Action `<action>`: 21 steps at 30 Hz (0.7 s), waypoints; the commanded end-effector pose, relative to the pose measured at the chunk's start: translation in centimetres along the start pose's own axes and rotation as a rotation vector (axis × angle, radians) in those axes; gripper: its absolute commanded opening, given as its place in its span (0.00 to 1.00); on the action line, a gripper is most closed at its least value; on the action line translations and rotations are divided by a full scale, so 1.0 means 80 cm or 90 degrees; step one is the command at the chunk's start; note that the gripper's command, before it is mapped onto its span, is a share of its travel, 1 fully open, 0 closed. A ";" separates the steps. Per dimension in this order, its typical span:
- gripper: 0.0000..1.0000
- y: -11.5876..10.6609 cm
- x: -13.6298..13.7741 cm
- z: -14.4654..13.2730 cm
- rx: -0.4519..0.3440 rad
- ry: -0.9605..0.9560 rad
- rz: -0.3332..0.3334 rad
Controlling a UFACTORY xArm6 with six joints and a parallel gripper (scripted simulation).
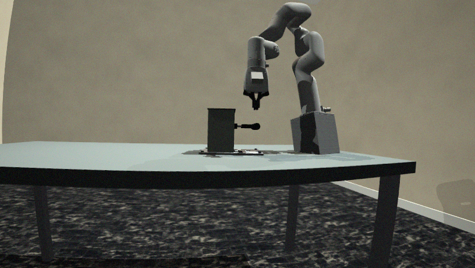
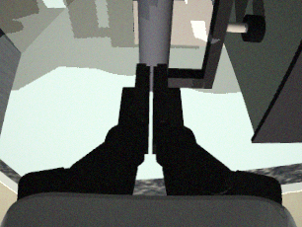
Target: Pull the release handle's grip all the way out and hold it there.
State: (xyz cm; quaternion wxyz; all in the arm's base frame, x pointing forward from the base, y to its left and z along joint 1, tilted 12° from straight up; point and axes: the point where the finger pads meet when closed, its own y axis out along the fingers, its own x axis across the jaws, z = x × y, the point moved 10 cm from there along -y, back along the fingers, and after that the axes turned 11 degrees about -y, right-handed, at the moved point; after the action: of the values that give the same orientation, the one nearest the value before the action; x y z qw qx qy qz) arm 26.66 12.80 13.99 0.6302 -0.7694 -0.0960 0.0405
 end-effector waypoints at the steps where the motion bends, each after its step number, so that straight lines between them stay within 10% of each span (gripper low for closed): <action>1: 0.00 -0.001 0.001 0.000 0.001 0.000 -0.002; 14: 0.00 -0.001 0.001 0.000 0.001 0.000 -0.002; 15: 0.55 -0.001 0.001 0.000 0.001 0.000 -0.002; 21: 0.55 -0.001 0.001 0.000 0.001 0.000 -0.002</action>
State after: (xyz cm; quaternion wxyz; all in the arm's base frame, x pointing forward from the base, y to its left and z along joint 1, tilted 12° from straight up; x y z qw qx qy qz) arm 26.66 12.80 13.99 0.6302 -0.7694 -0.0960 0.0405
